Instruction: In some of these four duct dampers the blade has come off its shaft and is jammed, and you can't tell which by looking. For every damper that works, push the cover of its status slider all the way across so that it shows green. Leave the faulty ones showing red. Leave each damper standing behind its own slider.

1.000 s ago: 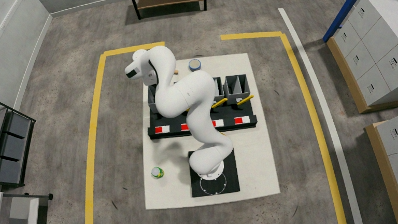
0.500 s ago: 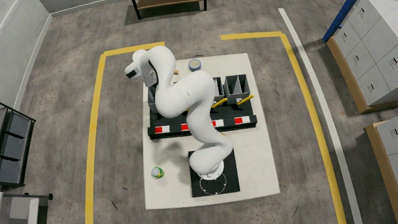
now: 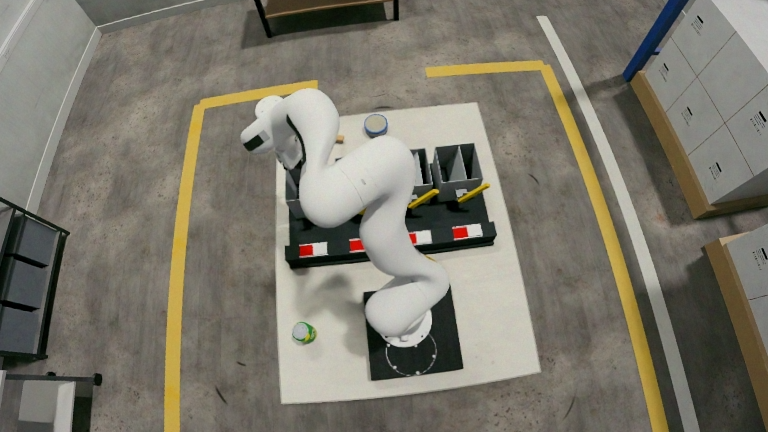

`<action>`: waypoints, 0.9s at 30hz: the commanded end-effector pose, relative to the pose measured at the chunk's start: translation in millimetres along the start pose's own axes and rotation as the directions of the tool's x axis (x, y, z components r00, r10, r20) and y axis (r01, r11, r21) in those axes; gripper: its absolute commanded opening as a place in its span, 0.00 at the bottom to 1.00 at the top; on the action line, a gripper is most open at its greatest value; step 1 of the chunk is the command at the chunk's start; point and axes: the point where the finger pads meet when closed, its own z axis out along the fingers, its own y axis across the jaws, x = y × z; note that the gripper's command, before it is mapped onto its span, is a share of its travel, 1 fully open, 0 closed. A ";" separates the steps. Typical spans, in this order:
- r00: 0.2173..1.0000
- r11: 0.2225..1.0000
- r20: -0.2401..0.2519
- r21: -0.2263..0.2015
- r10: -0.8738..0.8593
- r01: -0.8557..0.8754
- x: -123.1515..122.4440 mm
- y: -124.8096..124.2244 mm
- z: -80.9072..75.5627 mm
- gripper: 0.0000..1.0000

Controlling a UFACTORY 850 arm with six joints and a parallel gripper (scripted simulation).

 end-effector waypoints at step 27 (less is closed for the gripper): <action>0.794 0.794 -0.012 0.008 -0.608 0.608 0.7 0.0 -0.9 0.00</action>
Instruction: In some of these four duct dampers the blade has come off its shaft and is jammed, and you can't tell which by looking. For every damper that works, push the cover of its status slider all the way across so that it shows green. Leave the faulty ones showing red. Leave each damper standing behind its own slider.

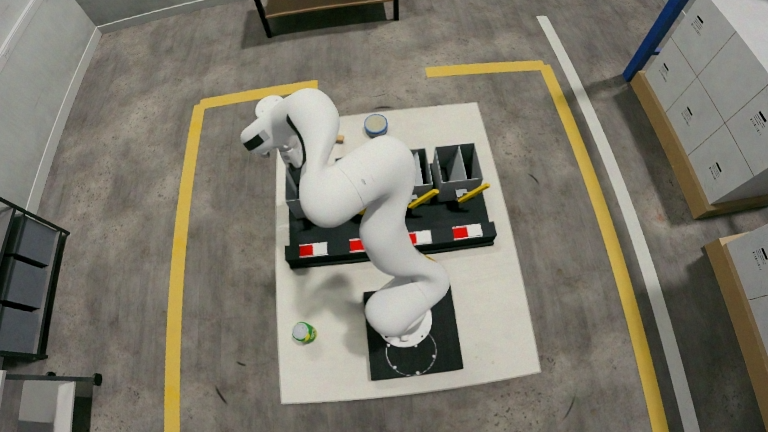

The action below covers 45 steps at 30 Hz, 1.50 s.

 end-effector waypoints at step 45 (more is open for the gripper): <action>0.999 0.999 -0.008 0.006 -0.049 0.049 -276.8 14.6 1.3 0.00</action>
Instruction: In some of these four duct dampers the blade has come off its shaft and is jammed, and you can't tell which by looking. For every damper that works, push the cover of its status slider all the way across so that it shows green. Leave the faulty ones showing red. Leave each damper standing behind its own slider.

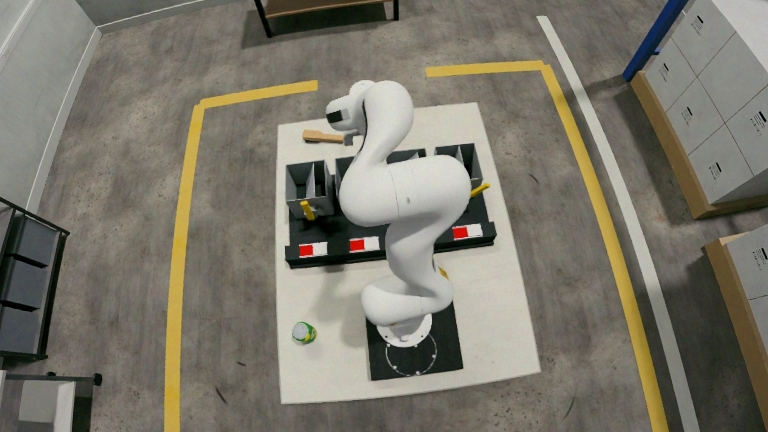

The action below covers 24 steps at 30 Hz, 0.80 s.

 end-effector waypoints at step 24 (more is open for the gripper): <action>1.000 1.000 -0.004 -0.003 -0.002 0.002 -20.9 -3.5 7.1 0.00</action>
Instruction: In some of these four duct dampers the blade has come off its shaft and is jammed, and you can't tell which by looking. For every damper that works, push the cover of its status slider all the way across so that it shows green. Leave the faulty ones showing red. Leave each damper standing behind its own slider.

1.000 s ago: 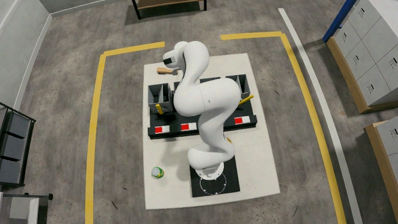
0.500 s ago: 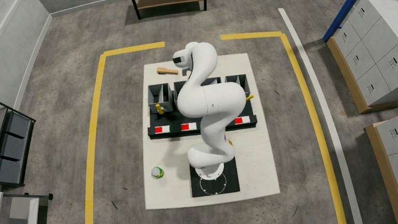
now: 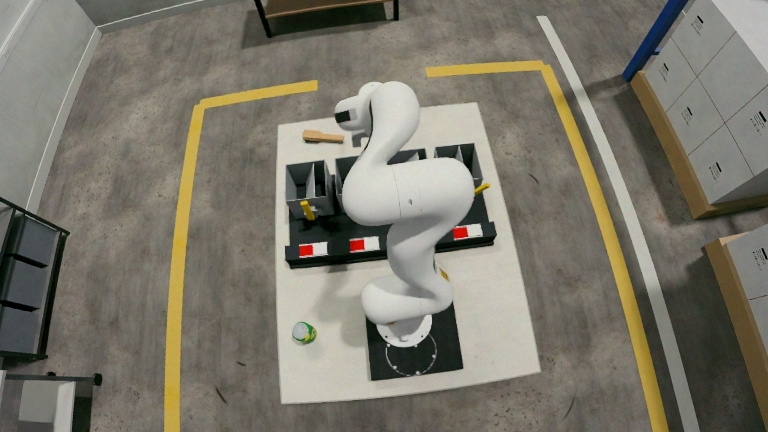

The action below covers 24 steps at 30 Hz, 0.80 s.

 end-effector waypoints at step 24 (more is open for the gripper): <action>1.000 1.000 0.000 -0.001 0.000 0.000 -0.1 -81.6 4.0 0.00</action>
